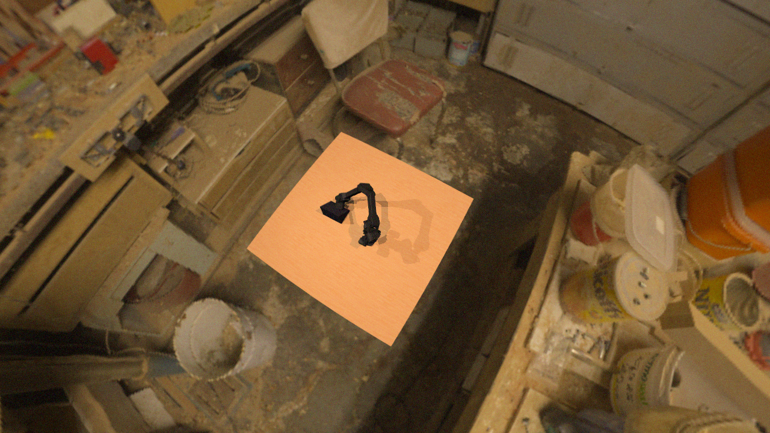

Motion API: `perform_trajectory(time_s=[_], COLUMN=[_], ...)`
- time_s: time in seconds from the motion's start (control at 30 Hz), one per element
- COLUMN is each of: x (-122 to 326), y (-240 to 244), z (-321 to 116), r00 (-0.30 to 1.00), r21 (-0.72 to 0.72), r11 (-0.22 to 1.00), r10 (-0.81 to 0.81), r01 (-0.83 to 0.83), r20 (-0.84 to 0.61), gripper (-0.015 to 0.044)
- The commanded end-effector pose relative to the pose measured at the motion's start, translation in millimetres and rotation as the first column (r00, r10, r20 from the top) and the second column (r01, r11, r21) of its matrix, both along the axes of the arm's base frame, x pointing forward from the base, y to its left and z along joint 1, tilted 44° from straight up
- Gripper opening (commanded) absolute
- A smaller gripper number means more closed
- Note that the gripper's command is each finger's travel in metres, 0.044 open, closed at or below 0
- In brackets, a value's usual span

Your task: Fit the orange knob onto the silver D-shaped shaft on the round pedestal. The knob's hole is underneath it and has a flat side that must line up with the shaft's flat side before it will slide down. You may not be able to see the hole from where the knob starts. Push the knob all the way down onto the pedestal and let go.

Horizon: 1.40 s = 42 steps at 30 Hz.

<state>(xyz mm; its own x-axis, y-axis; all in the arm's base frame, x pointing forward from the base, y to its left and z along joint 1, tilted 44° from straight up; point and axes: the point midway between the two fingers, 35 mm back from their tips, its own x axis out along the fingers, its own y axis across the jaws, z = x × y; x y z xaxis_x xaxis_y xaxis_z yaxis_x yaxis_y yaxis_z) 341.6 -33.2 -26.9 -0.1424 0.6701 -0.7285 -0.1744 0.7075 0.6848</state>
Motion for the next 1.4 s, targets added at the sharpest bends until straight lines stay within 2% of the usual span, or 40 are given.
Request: perform_trajectory(time_s=[0.0, 1.2, 1.37], x=[-1.1, -2.3, -1.9], y=[-0.2, -1.1, -1.3], z=[0.5, 4.1, 4.6], r00=[1.000, 1.000, 0.992], r21=[0.000, 0.000, 0.013], r11=[1.000, 1.000, 0.995], r10=[0.002, 0.002, 0.092], r01=[-0.002, -0.002, -0.094], r20=[0.003, 0.003, 0.088], gripper=[0.0000, 0.0000, 0.0000])
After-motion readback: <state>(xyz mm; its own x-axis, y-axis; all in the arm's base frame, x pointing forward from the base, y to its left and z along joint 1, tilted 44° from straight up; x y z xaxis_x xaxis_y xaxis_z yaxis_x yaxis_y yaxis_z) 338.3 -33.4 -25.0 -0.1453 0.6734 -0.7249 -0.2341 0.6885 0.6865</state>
